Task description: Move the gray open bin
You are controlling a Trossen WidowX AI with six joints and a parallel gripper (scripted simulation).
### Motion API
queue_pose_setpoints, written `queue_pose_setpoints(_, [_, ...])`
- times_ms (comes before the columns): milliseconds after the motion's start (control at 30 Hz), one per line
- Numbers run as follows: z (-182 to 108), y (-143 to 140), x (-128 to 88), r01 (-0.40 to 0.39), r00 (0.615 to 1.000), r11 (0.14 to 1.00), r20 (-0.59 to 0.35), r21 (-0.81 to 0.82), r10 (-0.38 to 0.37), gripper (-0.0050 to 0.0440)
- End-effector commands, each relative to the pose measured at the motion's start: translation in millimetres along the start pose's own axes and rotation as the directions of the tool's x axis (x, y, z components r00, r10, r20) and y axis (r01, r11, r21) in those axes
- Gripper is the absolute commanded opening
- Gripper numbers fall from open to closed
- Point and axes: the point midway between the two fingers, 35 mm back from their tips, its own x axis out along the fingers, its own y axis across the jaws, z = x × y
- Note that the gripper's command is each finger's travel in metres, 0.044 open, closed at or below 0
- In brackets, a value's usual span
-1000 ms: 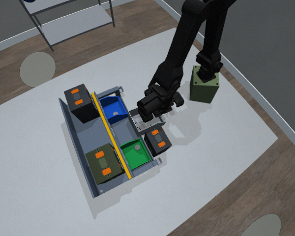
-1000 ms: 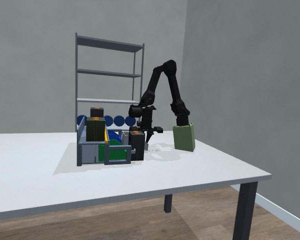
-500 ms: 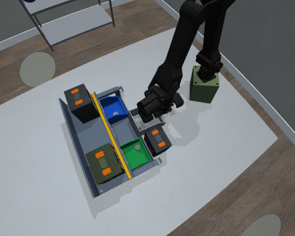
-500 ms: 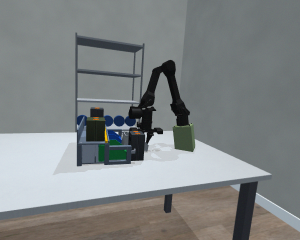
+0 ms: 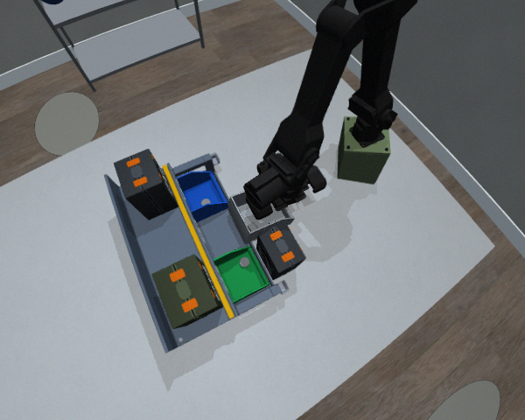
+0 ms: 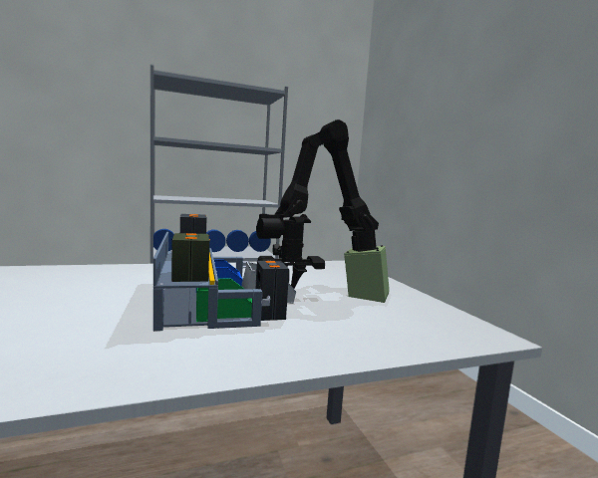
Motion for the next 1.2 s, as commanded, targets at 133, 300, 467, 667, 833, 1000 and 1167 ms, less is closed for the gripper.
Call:
queue_pose_setpoints(133, [-0.6, 5.3, -1.4, -0.018, 1.000, 1.000, -0.006, 0.002, 0.018, 0.0000])
queue_pose_setpoints(300, [-0.5, 5.2, -1.4, -0.018, 1.000, 1.000, -0.005, 0.002, 0.018, 0.0000])
queue_pose_setpoints(467, [-0.6, 5.3, -1.1, -0.019, 1.000, 1.000, -0.006, 0.002, 0.019, 0.0000])
queue_pose_setpoints(667, [-0.6, 5.3, -1.1, -0.019, 1.000, 1.000, -0.006, 0.002, 0.019, 0.0000])
queue_pose_setpoints(833, [-0.4, 4.7, -1.6, -0.016, 1.000, 1.000, -0.003, 0.002, 0.016, 0.0150])
queue_pose_setpoints(1000, [-0.4, 4.7, -1.6, -0.016, 1.000, 1.000, -0.003, 0.002, 0.016, 0.0150])
queue_pose_setpoints(1167, [-0.4, 4.7, -1.6, -0.016, 1.000, 1.000, -0.003, 0.002, 0.016, 0.0150])
